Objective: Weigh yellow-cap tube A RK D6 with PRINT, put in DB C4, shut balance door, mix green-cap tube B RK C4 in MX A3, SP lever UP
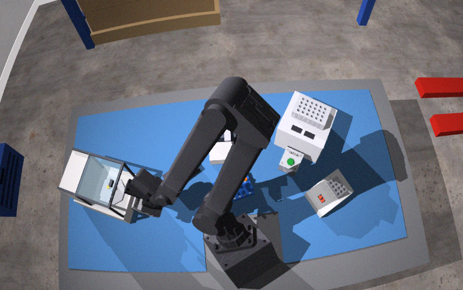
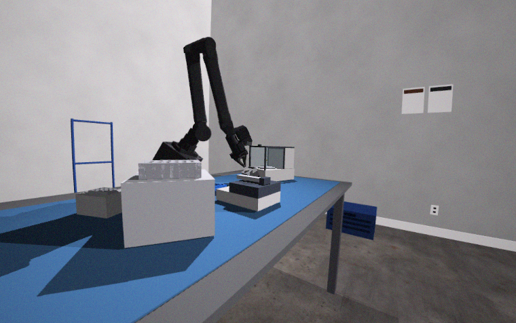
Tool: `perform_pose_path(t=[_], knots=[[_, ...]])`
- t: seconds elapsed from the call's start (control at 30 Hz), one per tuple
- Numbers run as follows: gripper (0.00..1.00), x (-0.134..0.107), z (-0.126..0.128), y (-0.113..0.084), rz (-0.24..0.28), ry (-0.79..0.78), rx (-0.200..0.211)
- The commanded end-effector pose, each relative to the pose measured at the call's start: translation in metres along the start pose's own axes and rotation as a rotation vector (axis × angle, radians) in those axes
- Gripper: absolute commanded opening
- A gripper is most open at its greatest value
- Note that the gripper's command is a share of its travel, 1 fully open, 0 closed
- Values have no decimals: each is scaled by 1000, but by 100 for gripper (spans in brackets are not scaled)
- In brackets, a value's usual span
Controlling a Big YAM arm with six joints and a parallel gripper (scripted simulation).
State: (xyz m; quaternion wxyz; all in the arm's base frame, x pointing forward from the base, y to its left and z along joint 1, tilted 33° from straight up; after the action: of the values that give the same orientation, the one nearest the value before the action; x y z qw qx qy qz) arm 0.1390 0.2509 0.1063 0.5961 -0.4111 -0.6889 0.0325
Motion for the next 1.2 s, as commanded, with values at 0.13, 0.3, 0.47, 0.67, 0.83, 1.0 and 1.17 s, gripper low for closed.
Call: perform_pose_path(t=[0.13, 0.3, 0.47, 0.67, 0.83, 1.0, 1.17], knots=[[0, 16, -6, 6, -36, 1, -15], [0, 14, -6, 9, -34, 0, -14], [0, 17, -6, 12, -38, 0, -14], [0, 16, -6, 16, -37, 1, -15], [0, 13, -6, 19, -32, 0, -15], [0, 14, -5, 23, -33, -1, -13], [0, 12, -5, 24, -29, -1, -14]])
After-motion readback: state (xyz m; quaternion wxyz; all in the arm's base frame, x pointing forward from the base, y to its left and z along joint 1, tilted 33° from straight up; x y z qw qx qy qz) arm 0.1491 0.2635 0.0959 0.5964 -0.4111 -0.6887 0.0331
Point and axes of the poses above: the point where the finger pads meet when closed, its own y axis out along the fingers, its own z axis across the jaws, x = y × z, the point moved 5 cm from there along -y, back along the fingers, and after that the axes turned 6 degrees about y, right-handed, at the moved point
